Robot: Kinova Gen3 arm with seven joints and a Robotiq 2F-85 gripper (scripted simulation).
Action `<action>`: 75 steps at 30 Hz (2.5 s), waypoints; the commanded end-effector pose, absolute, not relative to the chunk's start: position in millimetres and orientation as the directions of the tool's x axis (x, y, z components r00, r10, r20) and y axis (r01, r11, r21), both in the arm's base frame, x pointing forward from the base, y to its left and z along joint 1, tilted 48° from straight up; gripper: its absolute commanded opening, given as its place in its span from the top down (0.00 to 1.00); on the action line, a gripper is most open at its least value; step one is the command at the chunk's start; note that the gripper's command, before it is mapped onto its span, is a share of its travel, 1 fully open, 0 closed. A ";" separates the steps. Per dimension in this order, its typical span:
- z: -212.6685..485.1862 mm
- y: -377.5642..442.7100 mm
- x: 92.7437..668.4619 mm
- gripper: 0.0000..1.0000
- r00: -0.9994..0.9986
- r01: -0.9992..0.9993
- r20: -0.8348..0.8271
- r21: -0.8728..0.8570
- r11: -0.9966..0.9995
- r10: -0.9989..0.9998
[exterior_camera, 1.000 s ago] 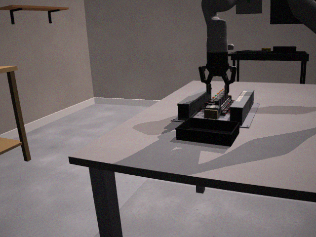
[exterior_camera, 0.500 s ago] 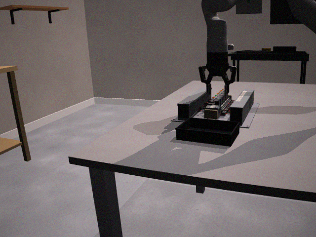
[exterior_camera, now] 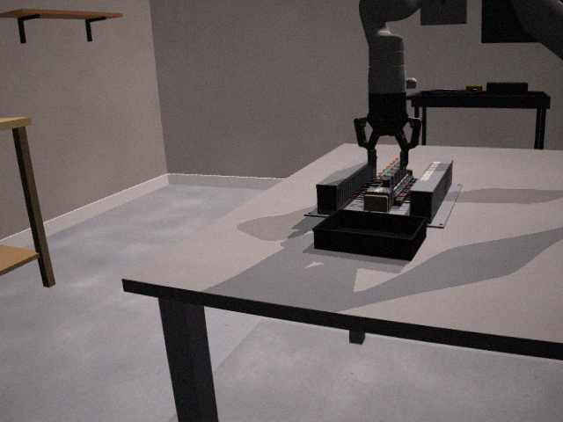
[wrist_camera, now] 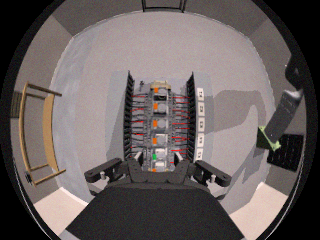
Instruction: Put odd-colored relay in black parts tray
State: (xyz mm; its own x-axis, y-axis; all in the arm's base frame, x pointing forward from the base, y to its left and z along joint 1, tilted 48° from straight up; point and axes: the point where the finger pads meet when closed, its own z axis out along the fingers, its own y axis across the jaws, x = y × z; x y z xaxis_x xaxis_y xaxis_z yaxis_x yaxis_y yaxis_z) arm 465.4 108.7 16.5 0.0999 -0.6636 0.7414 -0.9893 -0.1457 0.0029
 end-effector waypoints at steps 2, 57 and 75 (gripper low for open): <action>15.2 111.2 465.3 0.39 0.097 -0.989 0.740 -0.003 -0.148 -0.665; 13.7 110.4 465.2 0.39 0.097 -0.989 0.740 -0.003 -0.148 -0.665; 2.4 98.1 466.9 0.39 0.097 -0.989 0.740 -0.003 -0.148 -0.665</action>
State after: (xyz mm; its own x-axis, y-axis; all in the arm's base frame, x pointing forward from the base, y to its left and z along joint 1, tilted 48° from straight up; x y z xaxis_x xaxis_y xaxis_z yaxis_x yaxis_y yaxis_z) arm 464.5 102.6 5.6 0.1021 -0.6662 0.7388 -0.9890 -0.1478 0.0034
